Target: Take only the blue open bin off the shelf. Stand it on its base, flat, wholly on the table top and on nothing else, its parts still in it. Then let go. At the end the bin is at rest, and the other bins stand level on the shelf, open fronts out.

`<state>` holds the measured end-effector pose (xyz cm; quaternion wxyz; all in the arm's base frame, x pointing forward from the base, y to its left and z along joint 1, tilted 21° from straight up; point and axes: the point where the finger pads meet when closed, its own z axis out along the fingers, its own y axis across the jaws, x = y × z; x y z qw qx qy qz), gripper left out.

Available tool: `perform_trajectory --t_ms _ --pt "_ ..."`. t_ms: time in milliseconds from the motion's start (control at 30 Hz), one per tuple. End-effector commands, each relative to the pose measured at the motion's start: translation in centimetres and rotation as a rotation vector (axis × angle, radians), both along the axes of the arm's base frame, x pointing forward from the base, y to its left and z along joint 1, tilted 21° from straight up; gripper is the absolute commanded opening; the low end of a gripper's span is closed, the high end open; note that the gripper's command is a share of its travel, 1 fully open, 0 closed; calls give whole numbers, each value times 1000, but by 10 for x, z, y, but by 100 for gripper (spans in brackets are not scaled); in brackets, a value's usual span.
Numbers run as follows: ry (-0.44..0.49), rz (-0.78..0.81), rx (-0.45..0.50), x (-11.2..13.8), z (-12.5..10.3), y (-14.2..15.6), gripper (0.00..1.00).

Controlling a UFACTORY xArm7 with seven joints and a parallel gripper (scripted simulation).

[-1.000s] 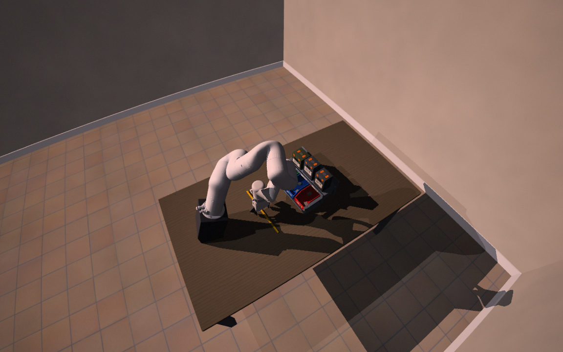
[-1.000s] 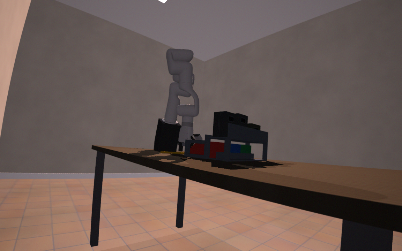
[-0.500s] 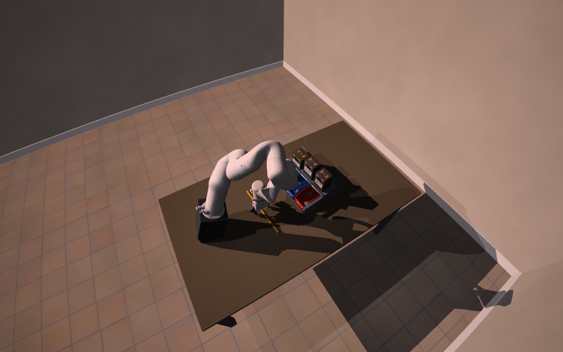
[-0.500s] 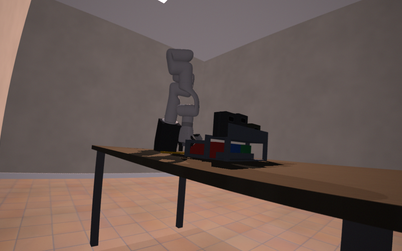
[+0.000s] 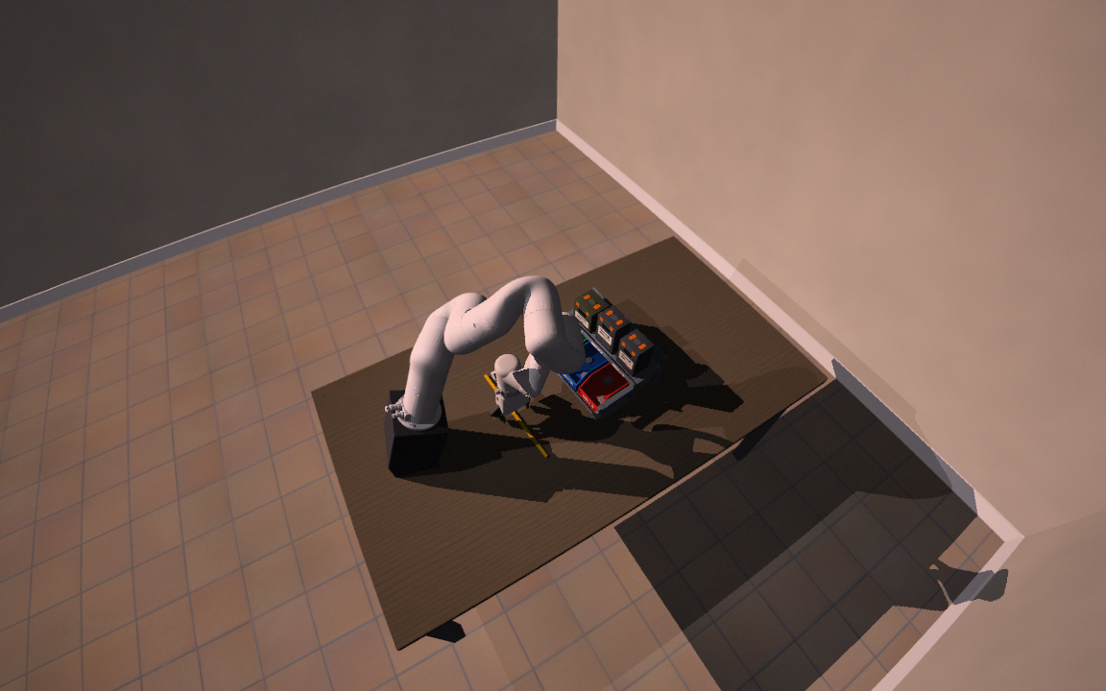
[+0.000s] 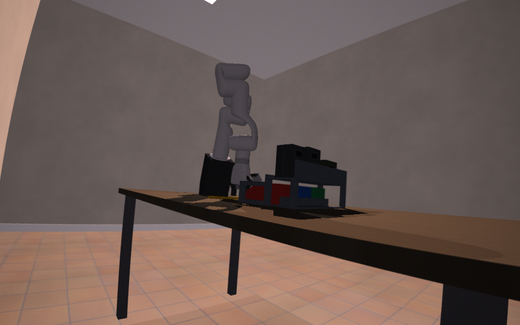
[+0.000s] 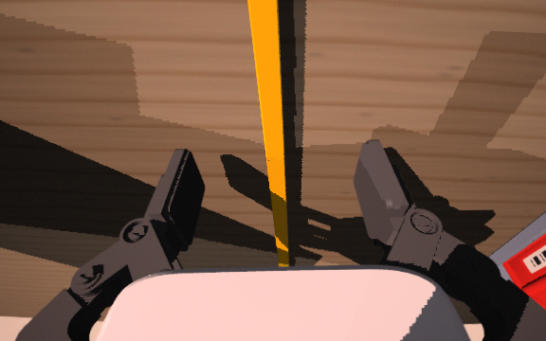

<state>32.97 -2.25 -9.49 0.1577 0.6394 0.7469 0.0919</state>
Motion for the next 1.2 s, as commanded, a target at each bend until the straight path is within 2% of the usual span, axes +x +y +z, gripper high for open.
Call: perform_trajectory --t_ms 0,533,700,1100,1167 --pt "-1 0 0 0 0 0 100" --pt "-1 0 0 0 0 0 100" --pt "-1 0 0 -17 47 3 100" --pt "-1 0 0 -17 47 3 100" --pt "-1 0 0 -25 67 5 100"
